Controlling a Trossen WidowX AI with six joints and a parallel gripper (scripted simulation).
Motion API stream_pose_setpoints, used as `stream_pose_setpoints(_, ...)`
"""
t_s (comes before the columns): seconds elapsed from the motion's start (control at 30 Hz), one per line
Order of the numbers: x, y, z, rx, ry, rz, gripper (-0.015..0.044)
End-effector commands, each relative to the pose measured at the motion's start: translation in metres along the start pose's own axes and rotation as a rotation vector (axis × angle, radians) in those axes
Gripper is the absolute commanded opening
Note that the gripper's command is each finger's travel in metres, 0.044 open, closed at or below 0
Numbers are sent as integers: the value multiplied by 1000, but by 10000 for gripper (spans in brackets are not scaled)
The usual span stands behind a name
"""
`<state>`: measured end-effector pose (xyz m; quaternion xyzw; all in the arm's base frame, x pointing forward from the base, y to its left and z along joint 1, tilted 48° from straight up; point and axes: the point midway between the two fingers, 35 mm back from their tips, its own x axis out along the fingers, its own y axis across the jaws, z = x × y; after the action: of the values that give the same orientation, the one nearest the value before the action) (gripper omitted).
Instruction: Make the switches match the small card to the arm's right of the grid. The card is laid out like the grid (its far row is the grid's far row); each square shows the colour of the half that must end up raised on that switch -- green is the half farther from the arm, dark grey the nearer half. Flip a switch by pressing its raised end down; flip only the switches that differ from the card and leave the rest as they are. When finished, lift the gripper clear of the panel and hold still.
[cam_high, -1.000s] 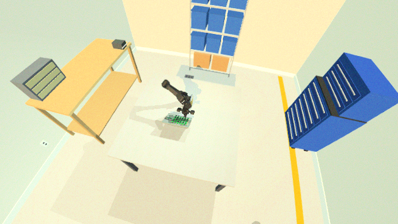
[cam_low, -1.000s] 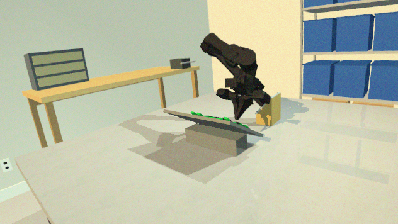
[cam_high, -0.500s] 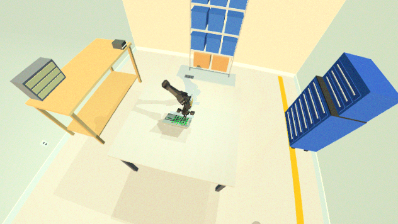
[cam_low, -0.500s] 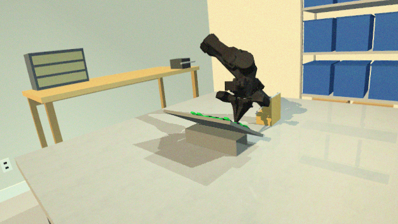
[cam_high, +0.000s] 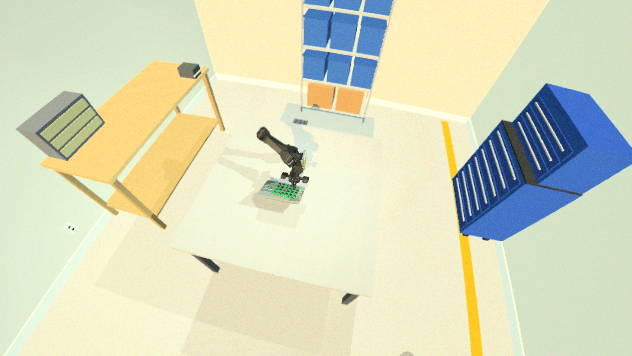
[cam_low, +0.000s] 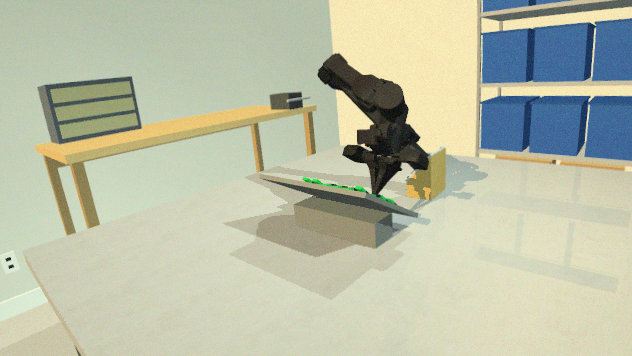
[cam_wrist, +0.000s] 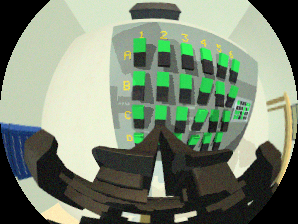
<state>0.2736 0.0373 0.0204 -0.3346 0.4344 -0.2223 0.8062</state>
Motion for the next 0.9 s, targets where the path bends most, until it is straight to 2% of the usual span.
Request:
stream_pose_setpoints(0.0, 0, 0, -1, -7, 0, -2, 0)
stream_pose_setpoints(0.87, 3, 0, -1, -7, 0, -2, 0)
